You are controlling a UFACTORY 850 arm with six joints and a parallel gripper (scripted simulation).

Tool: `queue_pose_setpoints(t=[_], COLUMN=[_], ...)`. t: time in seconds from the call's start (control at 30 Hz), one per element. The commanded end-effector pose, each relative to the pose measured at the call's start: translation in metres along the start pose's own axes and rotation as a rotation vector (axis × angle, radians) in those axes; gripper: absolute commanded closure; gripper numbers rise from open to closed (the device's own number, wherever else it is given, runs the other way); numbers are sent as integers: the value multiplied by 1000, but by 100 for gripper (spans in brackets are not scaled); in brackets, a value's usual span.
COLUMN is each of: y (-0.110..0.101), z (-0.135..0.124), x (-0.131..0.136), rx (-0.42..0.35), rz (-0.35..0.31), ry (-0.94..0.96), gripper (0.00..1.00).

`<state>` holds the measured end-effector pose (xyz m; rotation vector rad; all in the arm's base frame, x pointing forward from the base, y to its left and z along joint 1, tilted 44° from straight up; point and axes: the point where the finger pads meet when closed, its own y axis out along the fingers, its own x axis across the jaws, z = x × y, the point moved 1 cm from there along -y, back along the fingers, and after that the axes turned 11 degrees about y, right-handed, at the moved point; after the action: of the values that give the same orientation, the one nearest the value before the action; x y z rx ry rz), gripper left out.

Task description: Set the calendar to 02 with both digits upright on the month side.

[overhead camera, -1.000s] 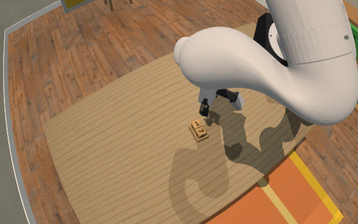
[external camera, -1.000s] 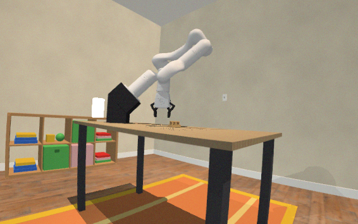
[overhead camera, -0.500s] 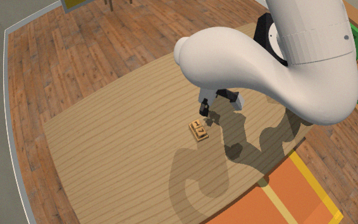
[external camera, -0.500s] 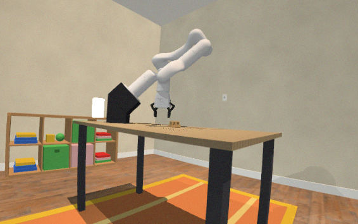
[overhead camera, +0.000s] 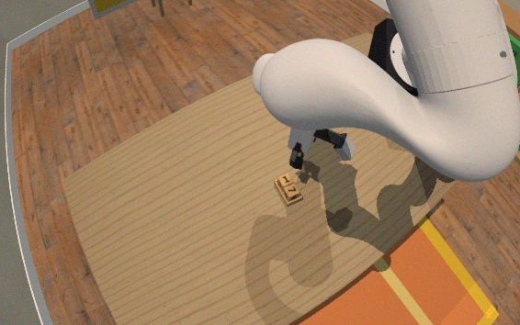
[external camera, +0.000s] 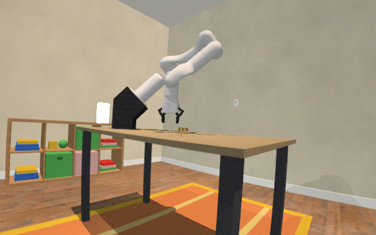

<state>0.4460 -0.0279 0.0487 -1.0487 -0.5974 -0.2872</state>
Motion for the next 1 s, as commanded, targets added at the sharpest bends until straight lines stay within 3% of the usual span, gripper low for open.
queue_pose_setpoints(t=[0.0, 0.73, 0.97], y=[0, 0, 0], z=[0, 0, -10], x=[0, 0, 19], rx=[-1, -1, -1], rz=[-1, -1, -1], ry=[0, 0, 0], gripper=[0, 0, 0])
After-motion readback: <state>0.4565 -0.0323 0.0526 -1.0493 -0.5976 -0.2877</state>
